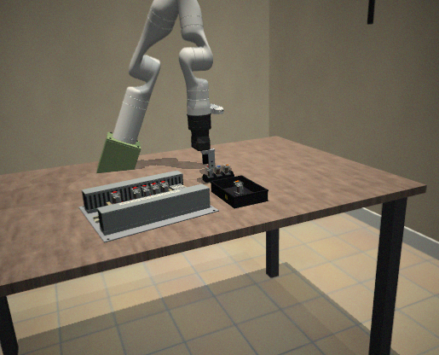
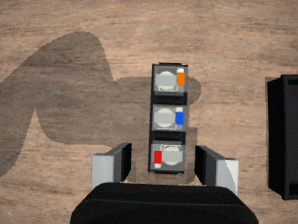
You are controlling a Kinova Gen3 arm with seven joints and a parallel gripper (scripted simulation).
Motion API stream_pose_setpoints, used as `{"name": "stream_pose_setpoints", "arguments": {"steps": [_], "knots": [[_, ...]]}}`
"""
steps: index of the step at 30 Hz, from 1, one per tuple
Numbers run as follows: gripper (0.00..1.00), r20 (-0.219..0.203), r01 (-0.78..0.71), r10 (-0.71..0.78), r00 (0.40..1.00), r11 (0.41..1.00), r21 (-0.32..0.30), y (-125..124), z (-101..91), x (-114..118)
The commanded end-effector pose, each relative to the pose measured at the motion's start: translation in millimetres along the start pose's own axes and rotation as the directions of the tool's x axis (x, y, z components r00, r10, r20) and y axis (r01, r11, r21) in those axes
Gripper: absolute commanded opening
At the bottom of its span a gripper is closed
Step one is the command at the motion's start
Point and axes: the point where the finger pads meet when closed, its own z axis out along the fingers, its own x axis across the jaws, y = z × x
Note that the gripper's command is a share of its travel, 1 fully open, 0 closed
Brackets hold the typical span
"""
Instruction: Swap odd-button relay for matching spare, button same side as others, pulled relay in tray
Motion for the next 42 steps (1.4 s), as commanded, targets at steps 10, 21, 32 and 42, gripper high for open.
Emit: {"name": "stream_pose_setpoints", "arguments": {"steps": [10,21,32,42], "knots": [[1.00,-0.004,-0.007,0.007,1.000,1.000,0.000,0.7,-3.9,4.4],[1.00,-0.003,-0.005,0.005,1.000,1.000,0.000,0.3,-3.7,4.0],[1.00,-0.002,-0.003,0.003,1.000,1.000,0.001,-0.2,-2.7,3.5],[1.00,-0.004,-0.007,0.007,1.000,1.000,0.000,-0.1,2.6,3.7]]}}
